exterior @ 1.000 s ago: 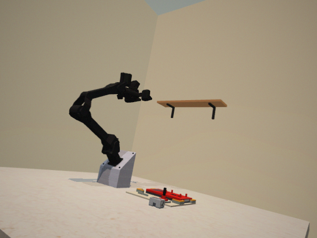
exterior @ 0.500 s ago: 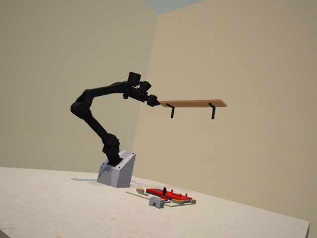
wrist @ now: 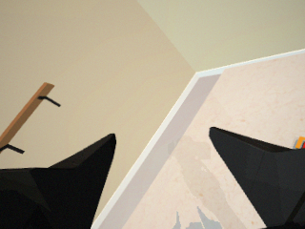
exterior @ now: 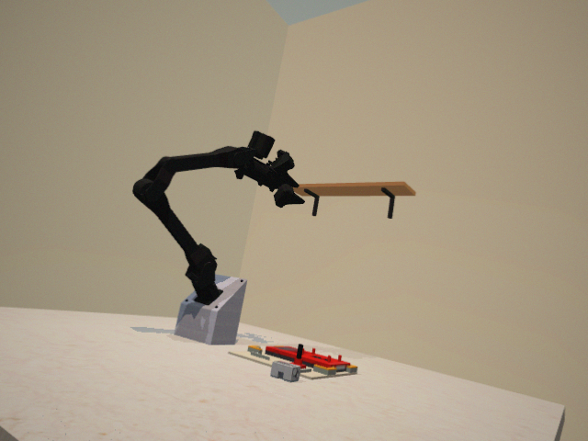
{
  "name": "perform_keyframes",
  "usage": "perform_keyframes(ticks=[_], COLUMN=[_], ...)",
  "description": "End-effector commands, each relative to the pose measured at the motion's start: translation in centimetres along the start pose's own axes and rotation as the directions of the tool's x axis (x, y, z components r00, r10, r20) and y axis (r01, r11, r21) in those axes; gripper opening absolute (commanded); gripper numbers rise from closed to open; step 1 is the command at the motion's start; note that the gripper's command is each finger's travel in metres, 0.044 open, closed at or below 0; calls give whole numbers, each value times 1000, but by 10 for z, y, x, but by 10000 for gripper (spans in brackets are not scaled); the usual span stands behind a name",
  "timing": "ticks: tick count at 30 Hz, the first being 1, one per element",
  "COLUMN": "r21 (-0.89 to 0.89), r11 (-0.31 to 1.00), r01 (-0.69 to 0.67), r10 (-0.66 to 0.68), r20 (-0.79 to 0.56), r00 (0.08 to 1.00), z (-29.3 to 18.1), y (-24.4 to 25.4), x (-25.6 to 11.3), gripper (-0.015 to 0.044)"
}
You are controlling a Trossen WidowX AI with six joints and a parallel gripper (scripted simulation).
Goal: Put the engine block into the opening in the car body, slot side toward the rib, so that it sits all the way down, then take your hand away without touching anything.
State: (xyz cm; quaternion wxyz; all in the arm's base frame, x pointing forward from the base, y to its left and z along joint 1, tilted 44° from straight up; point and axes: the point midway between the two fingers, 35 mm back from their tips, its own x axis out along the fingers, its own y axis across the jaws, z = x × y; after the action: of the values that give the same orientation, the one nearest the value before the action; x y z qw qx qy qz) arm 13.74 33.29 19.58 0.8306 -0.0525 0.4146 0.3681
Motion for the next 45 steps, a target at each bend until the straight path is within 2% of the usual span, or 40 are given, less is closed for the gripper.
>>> perform_keyframes(ticks=[1, 10, 19, 32, 45], r21=[126, 390, 623, 864, 964], r11=[990, 901, 729, 378, -26], r01=[63, 190, 284, 333, 263], r10=[-63, -196, -321, -483, -611], r20=[0, -23, -56, -123, -224], r00=[998, 980, 946, 867, 759], z=[8, 22, 32, 41, 37], y=[-17, -59, -101, -166, -233], x=[6, 18, 26, 31, 29], gripper=[440, 440, 440, 440, 440])
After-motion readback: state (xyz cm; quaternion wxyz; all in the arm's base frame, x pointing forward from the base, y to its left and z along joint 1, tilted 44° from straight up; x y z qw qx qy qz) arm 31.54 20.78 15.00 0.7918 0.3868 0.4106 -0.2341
